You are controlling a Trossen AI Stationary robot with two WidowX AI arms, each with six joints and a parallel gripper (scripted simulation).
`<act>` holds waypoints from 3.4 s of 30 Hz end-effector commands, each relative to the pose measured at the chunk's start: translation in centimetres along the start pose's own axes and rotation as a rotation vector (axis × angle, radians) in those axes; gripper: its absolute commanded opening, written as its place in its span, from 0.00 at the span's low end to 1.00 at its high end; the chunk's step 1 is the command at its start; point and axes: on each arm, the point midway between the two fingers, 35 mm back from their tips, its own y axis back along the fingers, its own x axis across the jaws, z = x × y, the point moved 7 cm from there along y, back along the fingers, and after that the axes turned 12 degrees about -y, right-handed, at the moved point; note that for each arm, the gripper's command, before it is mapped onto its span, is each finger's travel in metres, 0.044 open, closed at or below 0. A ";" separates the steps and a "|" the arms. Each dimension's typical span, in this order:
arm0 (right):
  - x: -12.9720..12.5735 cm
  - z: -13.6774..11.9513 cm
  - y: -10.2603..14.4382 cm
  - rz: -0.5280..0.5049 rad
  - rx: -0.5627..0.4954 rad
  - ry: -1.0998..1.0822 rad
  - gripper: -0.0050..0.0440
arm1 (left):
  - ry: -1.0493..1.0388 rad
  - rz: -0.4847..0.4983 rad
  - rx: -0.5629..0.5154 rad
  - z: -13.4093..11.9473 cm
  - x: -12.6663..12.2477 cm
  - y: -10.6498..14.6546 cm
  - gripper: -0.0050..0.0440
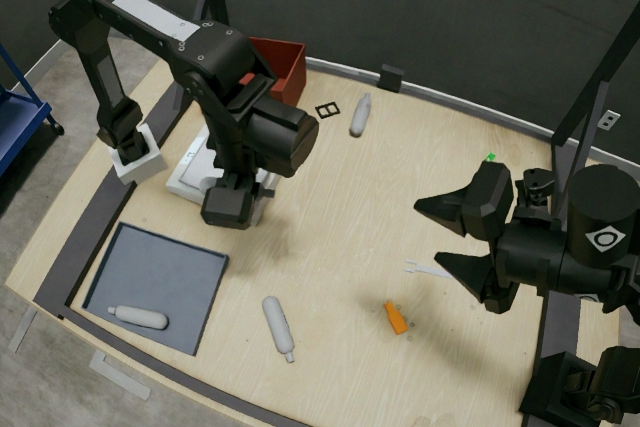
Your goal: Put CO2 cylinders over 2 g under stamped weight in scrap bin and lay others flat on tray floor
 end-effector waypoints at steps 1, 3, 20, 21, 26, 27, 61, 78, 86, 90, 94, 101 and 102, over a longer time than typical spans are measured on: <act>0.0 -2.3 1.3 -0.008 -0.044 0.002 0.00 | -0.195 0.024 0.003 -0.6 1.1 -1.3 1.00; 0.0 -3.1 1.3 -0.008 -0.043 0.002 0.00 | -0.290 0.024 0.007 -0.8 1.3 -2.0 1.00; 0.4 -8.2 0.5 -0.008 -0.039 0.001 0.00 | -1.053 0.016 0.039 -2.2 1.5 -8.1 1.00; 0.5 -8.3 0.5 -0.008 -0.039 0.001 0.00 | -1.101 0.015 0.041 -2.3 1.5 -8.5 1.00; 0.6 -8.8 0.4 -0.016 -0.041 0.022 0.00 | -1.353 0.007 0.051 -2.9 1.2 -10.5 1.00; 0.7 -8.8 0.4 -0.023 -0.047 0.050 0.00 | -1.392 0.005 0.052 -3.0 1.1 -10.8 1.00; 0.9 -10.6 -0.2 -0.286 -0.283 1.142 0.00 | -1.549 -0.003 0.048 -3.2 0.6 -12.2 1.00; -1.2 -0.6 0.3 -0.295 -0.290 1.141 0.00 | -1.550 -0.005 0.046 -3.1 0.4 -12.1 1.00; -1.5 1.1 0.3 -0.295 -0.289 1.141 0.00 | -1.550 -0.005 0.046 -3.1 0.4 -12.1 1.00; -1.5 1.2 0.2 -0.290 -0.285 1.141 0.00 | -1.550 -0.005 0.046 -3.1 0.4 -12.1 1.00; -1.6 1.4 0.5 -0.291 -0.285 1.141 0.00 | -1.550 -0.005 0.046 -3.1 0.4 -12.1 1.00; -1.6 1.4 1.0 -0.301 -0.295 1.141 0.00 | -1.550 -0.005 0.046 -3.1 0.4 -12.1 1.00; -1.6 1.4 1.0 -0.301 -0.295 1.141 0.00 | -1.550 -0.005 0.046 -3.1 0.4 -12.1 1.00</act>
